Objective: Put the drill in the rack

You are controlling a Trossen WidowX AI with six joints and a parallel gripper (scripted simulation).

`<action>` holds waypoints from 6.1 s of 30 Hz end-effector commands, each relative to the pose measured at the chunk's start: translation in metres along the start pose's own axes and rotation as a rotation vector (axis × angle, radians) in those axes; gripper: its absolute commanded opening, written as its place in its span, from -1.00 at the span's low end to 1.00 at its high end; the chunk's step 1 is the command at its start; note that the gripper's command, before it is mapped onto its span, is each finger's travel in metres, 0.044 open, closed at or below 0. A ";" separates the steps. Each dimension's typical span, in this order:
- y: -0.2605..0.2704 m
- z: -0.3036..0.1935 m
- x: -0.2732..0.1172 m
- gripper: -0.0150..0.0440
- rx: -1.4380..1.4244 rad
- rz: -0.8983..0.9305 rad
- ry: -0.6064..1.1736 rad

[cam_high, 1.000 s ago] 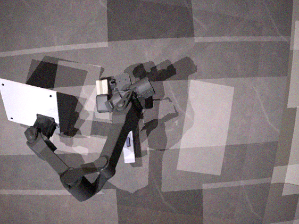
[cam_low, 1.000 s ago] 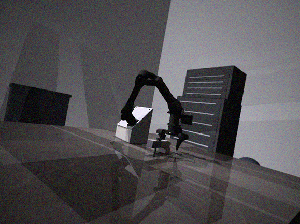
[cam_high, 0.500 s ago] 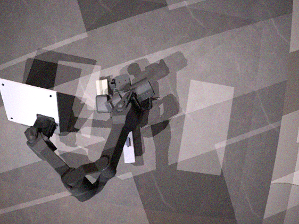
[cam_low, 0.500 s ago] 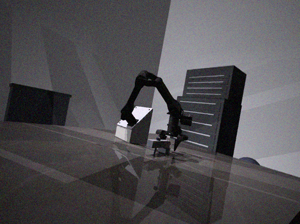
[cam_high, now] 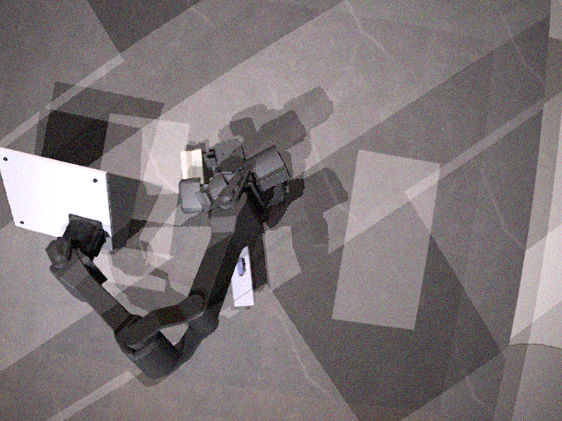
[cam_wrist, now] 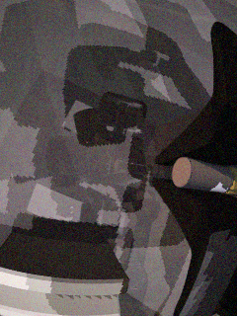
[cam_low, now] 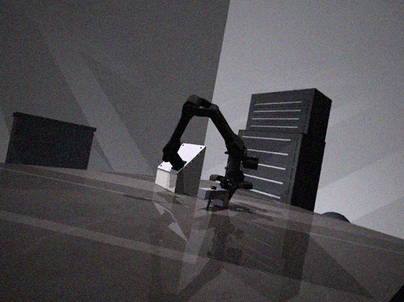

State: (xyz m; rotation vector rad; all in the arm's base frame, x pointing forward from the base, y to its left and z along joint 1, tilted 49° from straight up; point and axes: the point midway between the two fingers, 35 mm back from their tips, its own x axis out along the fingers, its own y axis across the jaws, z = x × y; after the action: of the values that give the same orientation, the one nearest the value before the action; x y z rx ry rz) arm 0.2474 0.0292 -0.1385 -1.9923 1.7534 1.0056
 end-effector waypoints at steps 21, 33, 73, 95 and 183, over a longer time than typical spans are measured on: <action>-0.001 0.023 0.001 -0.49 -0.005 -0.001 0.004; -0.002 0.043 0.001 -0.49 -0.005 -0.002 0.003; -0.002 0.028 0.005 1.00 -0.005 -0.001 0.004; -0.002 0.025 0.006 0.91 0.002 -0.002 0.001; -0.001 0.056 0.003 -0.49 -0.005 -0.002 0.002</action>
State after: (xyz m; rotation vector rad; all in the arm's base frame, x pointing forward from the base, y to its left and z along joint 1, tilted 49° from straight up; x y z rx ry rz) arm 0.2308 0.0591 -0.1761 -2.0032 1.7517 1.0136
